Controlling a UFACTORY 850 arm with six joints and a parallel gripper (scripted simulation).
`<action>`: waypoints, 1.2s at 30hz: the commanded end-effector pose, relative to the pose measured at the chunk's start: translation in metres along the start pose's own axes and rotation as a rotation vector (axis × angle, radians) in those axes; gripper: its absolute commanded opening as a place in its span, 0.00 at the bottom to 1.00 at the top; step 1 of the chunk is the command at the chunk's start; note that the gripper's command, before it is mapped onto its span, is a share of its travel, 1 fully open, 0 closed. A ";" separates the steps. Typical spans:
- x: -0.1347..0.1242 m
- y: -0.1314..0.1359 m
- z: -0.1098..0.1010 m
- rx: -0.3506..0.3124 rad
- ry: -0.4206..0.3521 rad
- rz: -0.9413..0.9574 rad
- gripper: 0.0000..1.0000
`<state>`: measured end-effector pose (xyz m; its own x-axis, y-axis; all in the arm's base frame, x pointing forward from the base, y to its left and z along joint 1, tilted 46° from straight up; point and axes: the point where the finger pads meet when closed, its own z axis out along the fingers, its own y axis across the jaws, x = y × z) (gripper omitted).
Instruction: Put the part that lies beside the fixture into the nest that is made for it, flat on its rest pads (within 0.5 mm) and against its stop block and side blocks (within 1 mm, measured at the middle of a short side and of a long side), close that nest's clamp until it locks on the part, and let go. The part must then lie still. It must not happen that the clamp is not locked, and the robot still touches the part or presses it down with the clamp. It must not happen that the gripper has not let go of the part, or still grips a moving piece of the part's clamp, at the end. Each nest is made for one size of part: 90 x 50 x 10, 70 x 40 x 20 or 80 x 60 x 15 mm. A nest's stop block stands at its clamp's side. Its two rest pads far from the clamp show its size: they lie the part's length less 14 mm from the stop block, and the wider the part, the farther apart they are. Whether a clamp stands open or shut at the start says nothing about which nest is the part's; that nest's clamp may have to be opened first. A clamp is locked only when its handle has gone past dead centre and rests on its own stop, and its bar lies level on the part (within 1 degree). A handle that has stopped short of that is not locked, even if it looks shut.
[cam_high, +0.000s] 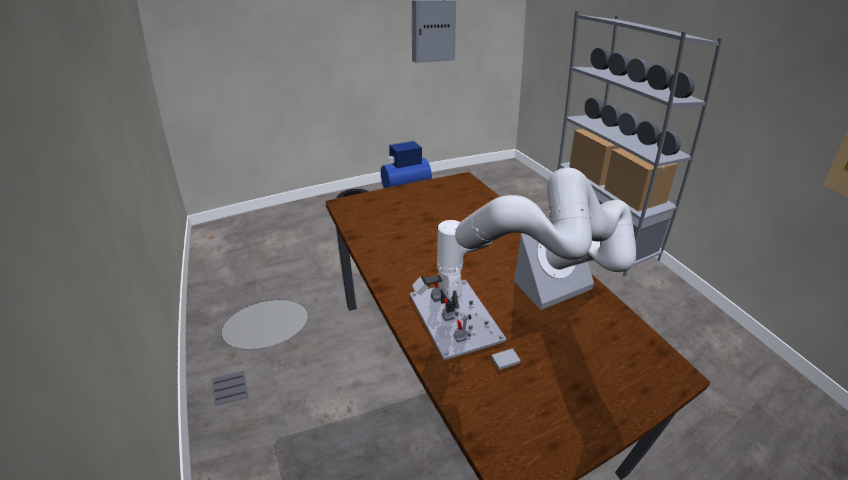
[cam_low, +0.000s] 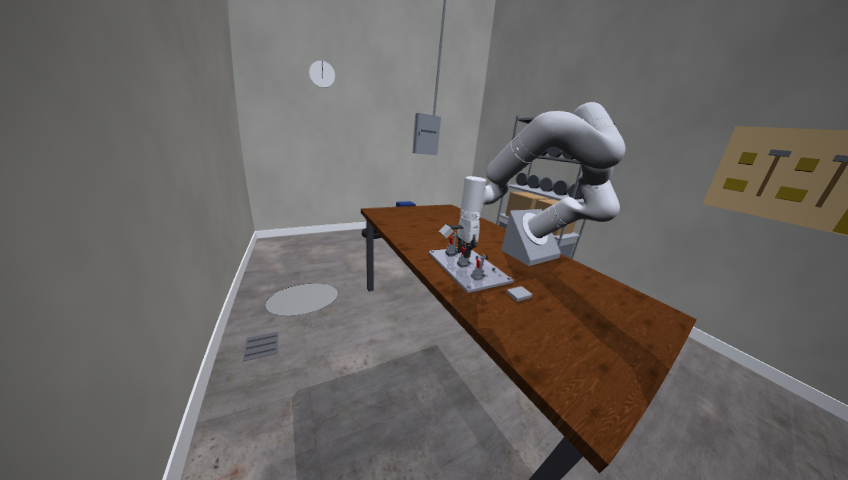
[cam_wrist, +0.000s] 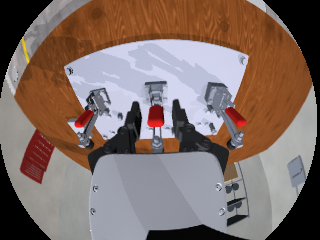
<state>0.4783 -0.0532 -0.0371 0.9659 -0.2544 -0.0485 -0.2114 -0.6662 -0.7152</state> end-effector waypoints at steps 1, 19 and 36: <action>0.001 0.000 -0.001 -0.001 0.002 -0.001 0.47; 0.001 0.000 -0.001 -0.001 0.002 -0.001 0.47; 0.001 0.000 -0.037 -0.001 0.002 -0.001 0.47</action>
<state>0.4752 -0.0686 -0.0222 0.9658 -0.2549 -0.0480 -0.2115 -0.6666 -0.7148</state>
